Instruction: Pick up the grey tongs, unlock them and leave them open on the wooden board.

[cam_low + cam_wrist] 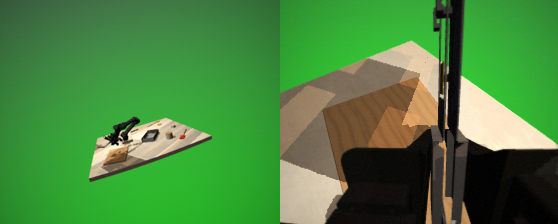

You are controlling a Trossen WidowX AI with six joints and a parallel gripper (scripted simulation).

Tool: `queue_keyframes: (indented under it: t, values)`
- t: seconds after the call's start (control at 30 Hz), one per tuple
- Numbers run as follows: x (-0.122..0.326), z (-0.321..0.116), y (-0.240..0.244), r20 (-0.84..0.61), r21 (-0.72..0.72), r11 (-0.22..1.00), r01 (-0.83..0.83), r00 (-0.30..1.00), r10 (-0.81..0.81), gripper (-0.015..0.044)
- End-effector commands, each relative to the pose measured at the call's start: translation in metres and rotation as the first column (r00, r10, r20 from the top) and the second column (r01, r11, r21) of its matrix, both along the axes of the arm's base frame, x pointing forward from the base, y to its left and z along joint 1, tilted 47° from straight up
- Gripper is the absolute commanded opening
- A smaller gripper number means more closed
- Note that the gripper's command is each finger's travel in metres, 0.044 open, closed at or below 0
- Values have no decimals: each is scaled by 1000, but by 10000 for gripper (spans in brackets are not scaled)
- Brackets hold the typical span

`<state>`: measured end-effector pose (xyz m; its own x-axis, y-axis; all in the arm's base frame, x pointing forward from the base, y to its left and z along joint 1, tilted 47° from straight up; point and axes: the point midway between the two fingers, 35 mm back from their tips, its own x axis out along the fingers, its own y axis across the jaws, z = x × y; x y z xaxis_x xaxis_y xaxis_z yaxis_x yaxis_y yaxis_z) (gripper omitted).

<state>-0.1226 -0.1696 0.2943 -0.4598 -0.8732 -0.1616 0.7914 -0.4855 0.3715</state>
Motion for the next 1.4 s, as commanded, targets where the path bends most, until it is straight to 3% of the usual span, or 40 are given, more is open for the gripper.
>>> queue_keyframes:
  t: [0.0, 0.7, 1.37]
  values:
    - [-1, 5, -1, 5, 51, 999, -17, 1000, 17, -150]
    - [-2, 1, -6, 164, 316, 929, -191, 976, 145, -150]
    - [1, 11, -6, 369, 398, 819, -413, 890, 269, -150]
